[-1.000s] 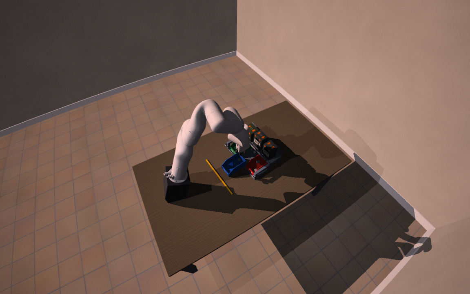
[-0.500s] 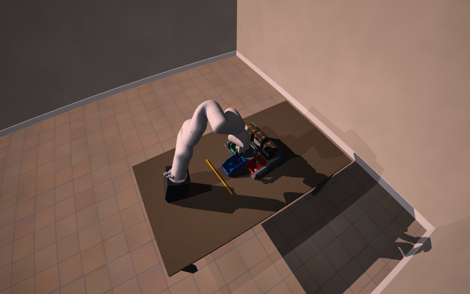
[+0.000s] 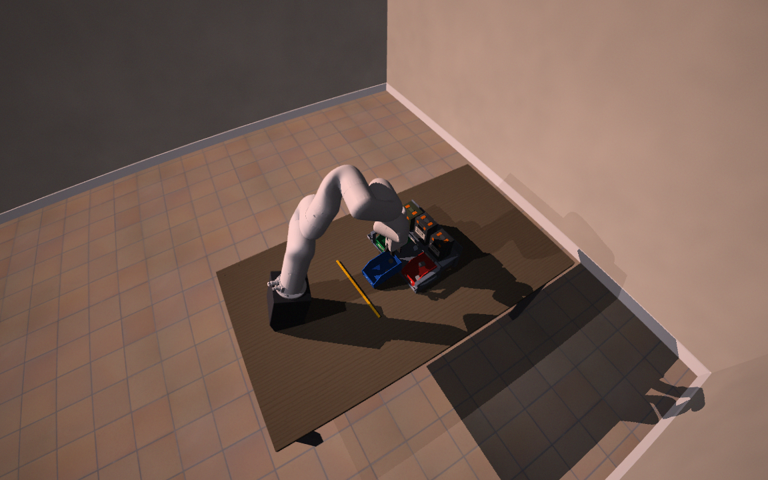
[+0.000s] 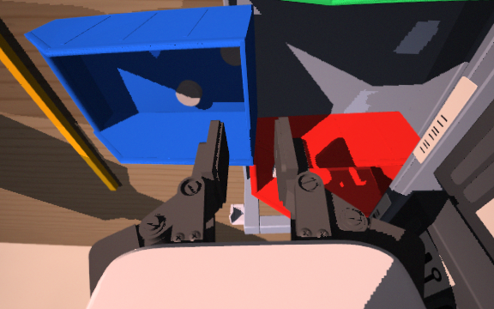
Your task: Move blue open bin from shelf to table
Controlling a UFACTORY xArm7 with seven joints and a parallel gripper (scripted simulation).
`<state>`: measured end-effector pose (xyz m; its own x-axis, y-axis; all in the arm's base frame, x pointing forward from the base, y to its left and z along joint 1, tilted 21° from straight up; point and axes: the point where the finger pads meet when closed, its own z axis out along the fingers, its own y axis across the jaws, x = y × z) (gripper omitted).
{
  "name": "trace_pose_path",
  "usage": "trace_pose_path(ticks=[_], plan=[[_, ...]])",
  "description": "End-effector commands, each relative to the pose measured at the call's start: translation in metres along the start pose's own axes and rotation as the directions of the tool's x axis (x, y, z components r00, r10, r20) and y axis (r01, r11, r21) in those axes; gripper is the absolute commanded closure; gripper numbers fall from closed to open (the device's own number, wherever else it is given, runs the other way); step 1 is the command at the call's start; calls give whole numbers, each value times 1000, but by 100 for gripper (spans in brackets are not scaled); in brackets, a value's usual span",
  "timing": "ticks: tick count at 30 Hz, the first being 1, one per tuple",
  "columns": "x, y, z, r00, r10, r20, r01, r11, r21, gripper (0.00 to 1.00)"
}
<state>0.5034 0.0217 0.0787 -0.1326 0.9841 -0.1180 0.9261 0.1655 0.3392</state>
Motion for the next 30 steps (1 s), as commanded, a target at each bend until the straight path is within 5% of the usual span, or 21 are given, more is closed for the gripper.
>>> trace_pose_path(ticks=[1,30], plan=[[0,1,1,1000,0,1,0,1000,-3,67],[0,1,19,1000,0,0,0,1000,-3,67]])
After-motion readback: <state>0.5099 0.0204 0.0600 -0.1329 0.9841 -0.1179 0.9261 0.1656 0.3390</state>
